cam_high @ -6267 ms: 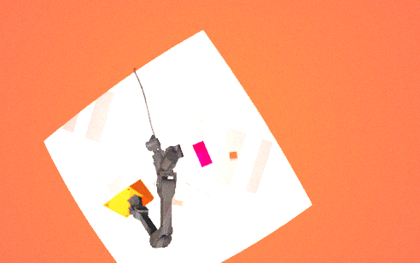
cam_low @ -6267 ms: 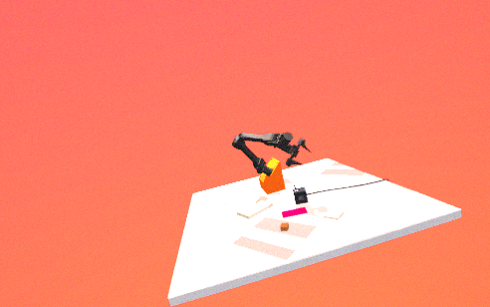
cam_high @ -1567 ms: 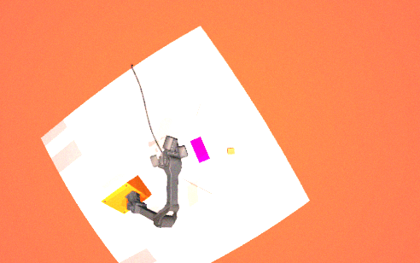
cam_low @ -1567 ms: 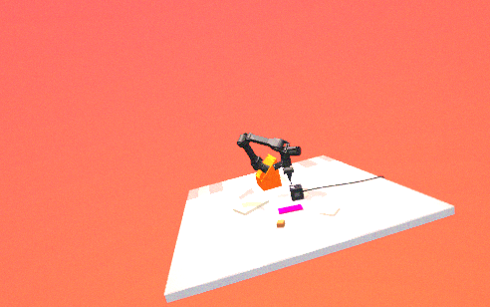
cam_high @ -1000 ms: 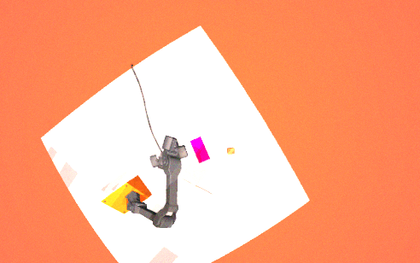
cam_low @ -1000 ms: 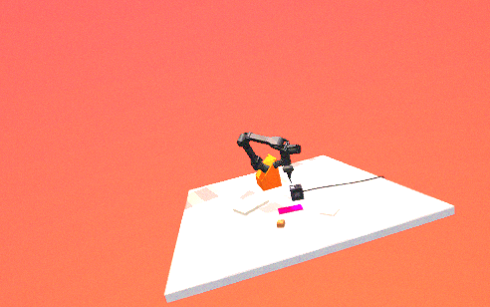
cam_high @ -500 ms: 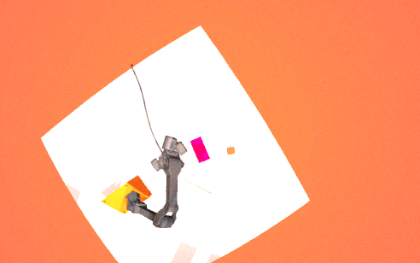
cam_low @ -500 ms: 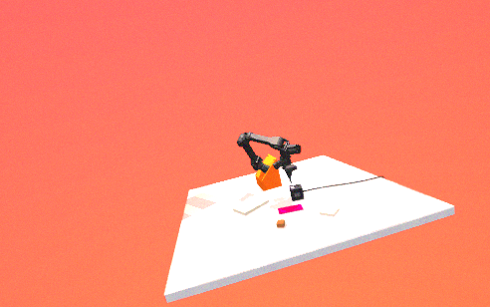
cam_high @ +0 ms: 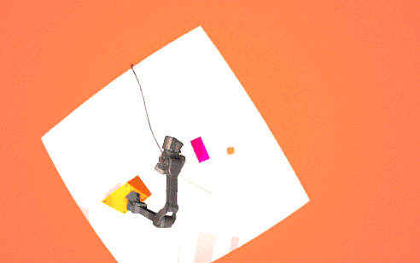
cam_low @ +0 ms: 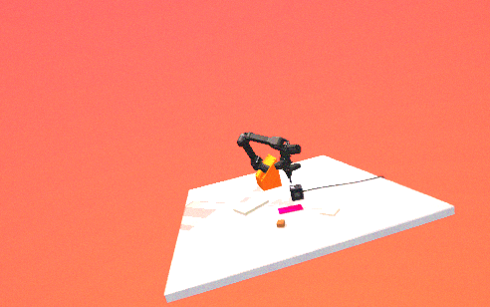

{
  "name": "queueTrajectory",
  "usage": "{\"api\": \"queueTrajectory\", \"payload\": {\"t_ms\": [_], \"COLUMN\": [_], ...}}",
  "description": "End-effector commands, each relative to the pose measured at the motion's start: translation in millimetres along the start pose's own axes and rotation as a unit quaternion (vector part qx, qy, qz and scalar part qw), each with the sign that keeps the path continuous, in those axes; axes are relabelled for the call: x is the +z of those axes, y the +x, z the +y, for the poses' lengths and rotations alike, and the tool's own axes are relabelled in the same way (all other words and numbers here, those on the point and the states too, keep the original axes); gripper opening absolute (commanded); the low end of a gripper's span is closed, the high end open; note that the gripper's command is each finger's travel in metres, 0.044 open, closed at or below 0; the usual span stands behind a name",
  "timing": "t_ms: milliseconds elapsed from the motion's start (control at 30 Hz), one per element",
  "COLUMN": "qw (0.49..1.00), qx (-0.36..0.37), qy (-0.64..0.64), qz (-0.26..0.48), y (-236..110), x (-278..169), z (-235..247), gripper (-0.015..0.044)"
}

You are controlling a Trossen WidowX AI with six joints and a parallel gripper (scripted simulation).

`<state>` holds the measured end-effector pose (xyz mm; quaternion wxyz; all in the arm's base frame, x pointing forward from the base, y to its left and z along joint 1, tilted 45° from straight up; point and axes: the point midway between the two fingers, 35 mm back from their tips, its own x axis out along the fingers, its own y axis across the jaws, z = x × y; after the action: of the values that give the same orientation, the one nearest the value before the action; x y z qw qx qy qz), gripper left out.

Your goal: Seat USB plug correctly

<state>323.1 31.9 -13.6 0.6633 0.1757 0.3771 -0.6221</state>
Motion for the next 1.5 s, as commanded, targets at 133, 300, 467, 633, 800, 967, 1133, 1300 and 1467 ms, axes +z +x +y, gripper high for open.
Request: {"api": "queueTrajectory", "payload": {"t_ms": [133, 300, 467, 633, 800, 967, 1133, 1300, 1467], "qw": [0.994, 0.985, 0.972, 0.955, 0.933, 0.908, 0.879, 0.845, 0.809], "qx": [0.000, 0.000, 0.000, 0.000, 0.000, 0.000, 0.000, 0.000, 0.000], "qy": [-0.105, -0.170, -0.234, -0.297, -0.359, -0.419, -0.478, -0.534, -0.588], "qz": [0.000, 0.000, 0.000, 0.000, 0.000, 0.000, 0.000, 0.000, 0.000], "y": [0.4, 0.4, 0.4, 0.4, 0.4, 0.4, 0.4, 0.4, 0.4], "x": [-0.2, -0.2, -0.2, -0.2, -0.2, -0.2, -0.2, -0.2, -0.2], "z": [0.0, 0.0, 0.0, 0.0, 0.0, 0.0, 0.0, 0.0, 0.0], "gripper": [0.0000, 0.0000, 0.0000, 0.0000, 0.0000, 0.0000, 0.0000, 0.0000, 0.0000]}}
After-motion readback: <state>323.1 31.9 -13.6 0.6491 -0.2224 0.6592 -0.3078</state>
